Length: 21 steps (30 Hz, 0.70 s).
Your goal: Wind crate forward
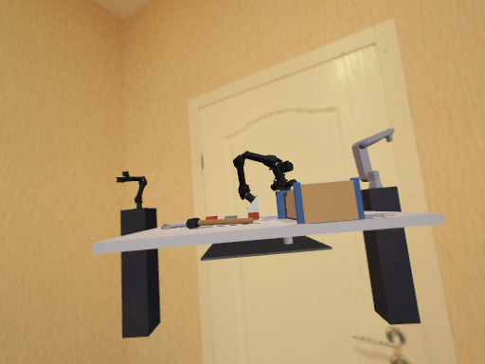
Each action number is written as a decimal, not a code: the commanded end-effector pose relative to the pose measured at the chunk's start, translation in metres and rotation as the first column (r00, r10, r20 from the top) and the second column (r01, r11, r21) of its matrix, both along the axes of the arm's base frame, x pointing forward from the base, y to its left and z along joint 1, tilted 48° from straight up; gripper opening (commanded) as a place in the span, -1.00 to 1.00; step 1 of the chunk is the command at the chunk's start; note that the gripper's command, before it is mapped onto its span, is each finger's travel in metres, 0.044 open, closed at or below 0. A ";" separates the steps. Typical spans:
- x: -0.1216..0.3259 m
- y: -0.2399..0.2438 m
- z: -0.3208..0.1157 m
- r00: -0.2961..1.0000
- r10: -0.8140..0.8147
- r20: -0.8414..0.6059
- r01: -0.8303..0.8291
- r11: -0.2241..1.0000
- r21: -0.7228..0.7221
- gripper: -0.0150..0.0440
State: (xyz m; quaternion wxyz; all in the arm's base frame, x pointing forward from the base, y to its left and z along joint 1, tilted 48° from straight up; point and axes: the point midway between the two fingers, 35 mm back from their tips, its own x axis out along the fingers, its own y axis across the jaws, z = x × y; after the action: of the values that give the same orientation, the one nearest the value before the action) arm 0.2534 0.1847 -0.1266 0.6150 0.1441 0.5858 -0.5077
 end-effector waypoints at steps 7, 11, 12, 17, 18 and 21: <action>0.008 0.016 -0.015 1.000 0.000 0.017 -0.001 1.000 0.024 -0.49; 0.009 0.020 -0.019 1.000 0.000 0.017 -0.001 1.000 0.024 -0.49; 0.010 0.021 -0.020 1.000 0.000 0.017 -0.001 1.000 0.025 -0.49; 0.010 0.026 -0.024 1.000 0.000 0.017 -0.001 1.000 0.025 -0.49; 0.011 0.027 -0.025 1.000 0.000 0.017 -0.001 1.000 0.025 -0.49; 0.011 0.029 -0.028 1.000 0.000 0.017 -0.001 1.000 0.025 -0.49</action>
State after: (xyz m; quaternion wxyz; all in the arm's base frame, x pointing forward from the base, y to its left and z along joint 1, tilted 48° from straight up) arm 0.2632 0.2055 -0.1469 0.6197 0.1476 0.5829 -0.5045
